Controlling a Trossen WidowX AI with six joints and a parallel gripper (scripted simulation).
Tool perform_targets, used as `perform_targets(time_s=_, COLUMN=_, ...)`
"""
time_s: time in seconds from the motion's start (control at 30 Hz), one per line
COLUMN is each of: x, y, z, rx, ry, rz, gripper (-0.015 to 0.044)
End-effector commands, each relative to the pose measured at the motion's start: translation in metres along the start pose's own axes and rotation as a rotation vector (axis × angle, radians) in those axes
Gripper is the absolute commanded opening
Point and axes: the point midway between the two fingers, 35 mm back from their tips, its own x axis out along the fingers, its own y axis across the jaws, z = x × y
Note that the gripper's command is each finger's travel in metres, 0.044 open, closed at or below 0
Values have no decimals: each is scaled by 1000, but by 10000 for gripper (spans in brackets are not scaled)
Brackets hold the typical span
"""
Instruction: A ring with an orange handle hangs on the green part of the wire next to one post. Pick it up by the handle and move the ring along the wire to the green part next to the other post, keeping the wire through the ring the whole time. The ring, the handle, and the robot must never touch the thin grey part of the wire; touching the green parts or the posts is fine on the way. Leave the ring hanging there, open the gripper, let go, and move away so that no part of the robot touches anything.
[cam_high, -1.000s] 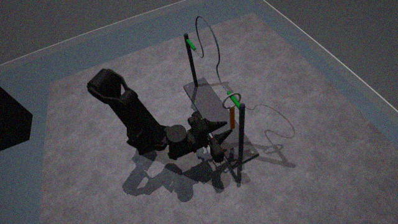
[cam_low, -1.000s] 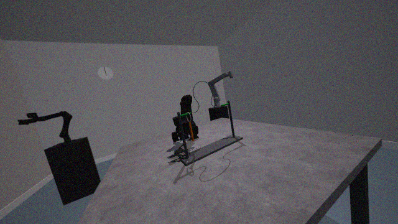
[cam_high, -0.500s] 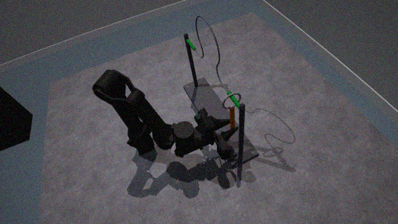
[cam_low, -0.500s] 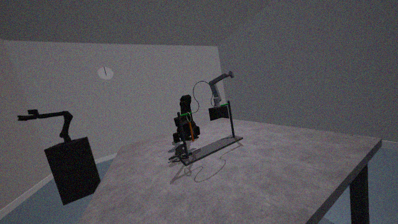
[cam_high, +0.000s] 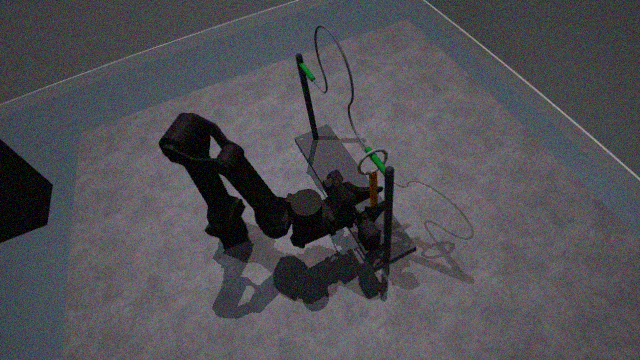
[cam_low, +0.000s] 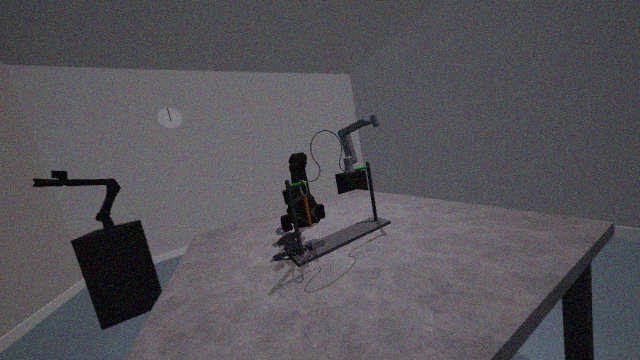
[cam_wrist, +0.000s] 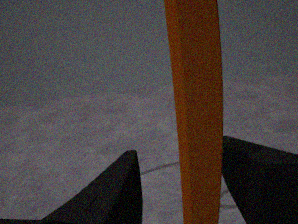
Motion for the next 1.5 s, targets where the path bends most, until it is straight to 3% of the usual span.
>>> perform_targets(time_s=0.0, x=3, y=-1, z=1, rx=1, ry=-4, rz=-5, gripper=160)
perform_targets(time_s=0.53, x=3, y=-1, z=1, rx=1, ry=-4, rz=-5, gripper=160)
perform_targets(time_s=0.7, x=2, y=0, z=1, rx=-1, ry=-2, rz=0, gripper=29)
perform_targets(time_s=0.77, x=2, y=0, z=1, rx=-1, ry=-2, rz=0, gripper=15)
perform_targets(time_s=0.97, x=2, y=0, z=1, rx=-1, ry=-2, rz=0, gripper=-142)
perform_targets(time_s=1.47, x=2, y=1, z=15, rx=-2, ry=-2, rz=-1, gripper=-150)
